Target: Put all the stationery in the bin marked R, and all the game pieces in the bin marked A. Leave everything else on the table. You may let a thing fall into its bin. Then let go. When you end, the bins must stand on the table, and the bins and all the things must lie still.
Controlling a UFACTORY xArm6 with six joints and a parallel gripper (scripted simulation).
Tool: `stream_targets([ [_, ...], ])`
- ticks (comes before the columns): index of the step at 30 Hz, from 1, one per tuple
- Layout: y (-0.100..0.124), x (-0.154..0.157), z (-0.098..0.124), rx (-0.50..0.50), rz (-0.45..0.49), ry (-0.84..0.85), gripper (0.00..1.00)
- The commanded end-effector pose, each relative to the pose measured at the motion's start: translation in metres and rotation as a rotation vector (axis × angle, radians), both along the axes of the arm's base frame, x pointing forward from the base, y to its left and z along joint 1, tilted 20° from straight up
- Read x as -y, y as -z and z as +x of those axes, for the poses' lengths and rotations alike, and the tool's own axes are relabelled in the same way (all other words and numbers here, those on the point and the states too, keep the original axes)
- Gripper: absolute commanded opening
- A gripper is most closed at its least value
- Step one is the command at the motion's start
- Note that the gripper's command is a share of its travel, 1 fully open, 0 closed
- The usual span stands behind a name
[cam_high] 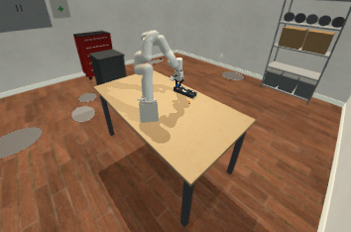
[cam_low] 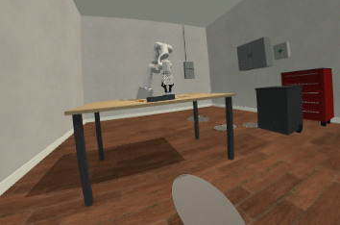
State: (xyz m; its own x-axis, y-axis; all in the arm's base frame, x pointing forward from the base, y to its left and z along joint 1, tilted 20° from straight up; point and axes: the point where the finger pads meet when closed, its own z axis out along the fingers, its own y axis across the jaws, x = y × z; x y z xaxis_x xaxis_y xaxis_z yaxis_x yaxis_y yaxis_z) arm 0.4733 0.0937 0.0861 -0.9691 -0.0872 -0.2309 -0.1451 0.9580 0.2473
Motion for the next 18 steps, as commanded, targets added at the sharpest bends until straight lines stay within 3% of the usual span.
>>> stream_targets([
  [1,-0.001,0.000,0.001,0.004,0.001,0.000,0.00],
  [10,-0.001,0.001,0.000,0.004,0.001,0.000,0.00],
  [18,0.014,-0.004,0.004,0.004,0.001,0.000,0.00],
])
